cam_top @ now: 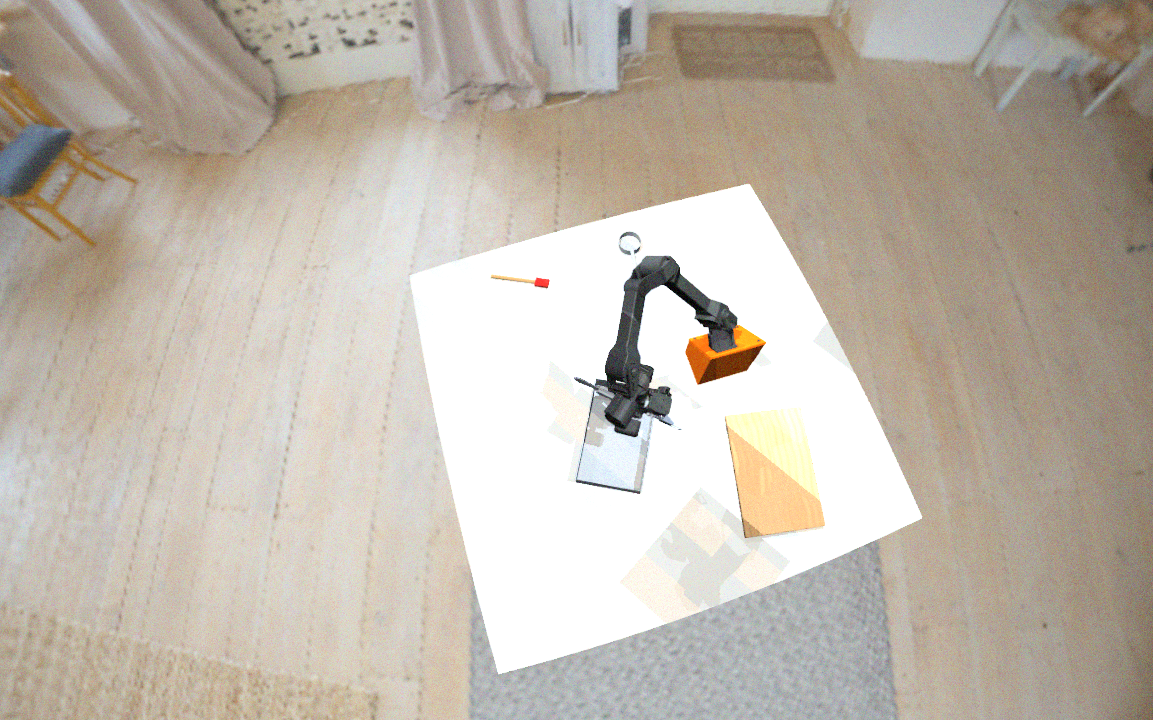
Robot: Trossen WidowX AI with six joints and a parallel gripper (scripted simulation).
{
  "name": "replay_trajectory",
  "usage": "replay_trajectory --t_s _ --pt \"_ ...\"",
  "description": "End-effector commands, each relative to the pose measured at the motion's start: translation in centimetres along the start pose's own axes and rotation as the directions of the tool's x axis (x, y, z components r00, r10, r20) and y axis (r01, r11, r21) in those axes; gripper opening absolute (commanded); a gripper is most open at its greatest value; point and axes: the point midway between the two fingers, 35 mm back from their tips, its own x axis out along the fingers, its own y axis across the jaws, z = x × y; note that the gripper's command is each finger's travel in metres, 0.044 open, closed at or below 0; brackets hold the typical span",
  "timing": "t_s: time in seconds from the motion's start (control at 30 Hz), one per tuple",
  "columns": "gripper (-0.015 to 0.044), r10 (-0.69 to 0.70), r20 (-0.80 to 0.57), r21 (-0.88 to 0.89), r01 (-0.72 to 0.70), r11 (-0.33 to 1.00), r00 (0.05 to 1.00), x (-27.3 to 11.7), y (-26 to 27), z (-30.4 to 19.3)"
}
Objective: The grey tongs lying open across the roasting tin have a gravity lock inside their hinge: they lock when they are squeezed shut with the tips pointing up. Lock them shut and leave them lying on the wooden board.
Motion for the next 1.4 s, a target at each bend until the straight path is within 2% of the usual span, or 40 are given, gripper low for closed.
replay_trajectory --t_s 0.0,0.47,1.0,1.37 --pt "-0.015 -0.002 0.001 -0.014 0.002 1.0 1.0 -0.1 -0.3 0.3" --pt "-0.015 -0.039 0.016 -0.339 0.042 0.94 0.999 -1.5 -5.8 8.3" --pt "-0.015 -0.03 0.017 -0.703 0.034 0.71 0.999 -1.3 -9.4 19.5" --pt "-0.015 -0.032 0.017 -0.781 0.034 0.624 0.999 -1.5 -9.6 22.7"
